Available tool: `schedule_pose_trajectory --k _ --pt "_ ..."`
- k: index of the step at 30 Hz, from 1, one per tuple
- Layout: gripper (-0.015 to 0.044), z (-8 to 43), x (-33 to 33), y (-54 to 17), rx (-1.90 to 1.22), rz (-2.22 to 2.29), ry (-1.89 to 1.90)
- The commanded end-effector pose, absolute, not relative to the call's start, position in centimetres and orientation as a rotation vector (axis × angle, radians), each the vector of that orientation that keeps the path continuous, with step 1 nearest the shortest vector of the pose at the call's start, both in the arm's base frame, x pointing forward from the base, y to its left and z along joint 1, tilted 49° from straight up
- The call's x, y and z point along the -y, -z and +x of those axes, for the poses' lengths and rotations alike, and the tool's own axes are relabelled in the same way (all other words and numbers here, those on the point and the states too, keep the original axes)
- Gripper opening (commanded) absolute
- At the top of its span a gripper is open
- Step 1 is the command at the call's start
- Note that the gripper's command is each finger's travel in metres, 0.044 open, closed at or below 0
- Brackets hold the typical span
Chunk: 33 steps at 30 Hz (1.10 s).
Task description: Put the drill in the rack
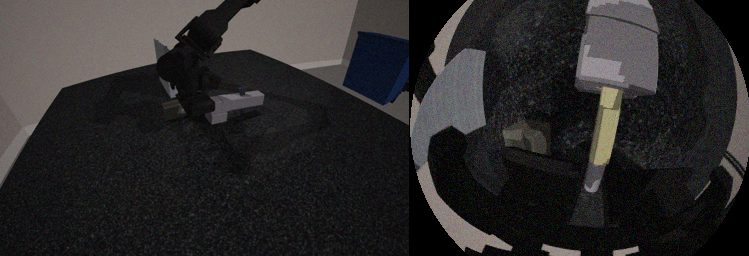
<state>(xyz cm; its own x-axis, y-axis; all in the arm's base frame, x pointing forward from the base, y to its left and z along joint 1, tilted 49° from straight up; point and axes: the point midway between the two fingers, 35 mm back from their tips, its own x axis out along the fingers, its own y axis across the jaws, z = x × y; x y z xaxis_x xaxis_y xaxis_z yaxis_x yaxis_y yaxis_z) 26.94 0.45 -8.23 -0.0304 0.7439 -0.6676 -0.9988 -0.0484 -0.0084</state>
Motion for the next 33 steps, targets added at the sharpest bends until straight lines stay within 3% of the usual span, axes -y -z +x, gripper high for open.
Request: schedule_pose_trajectory --k 1,33 --pt "0.0000 26.8 -0.3 8.2 -0.555 -0.594 -1.536" --pt "0.0000 27.3 2.4 10.5 -0.556 -0.597 -1.535"
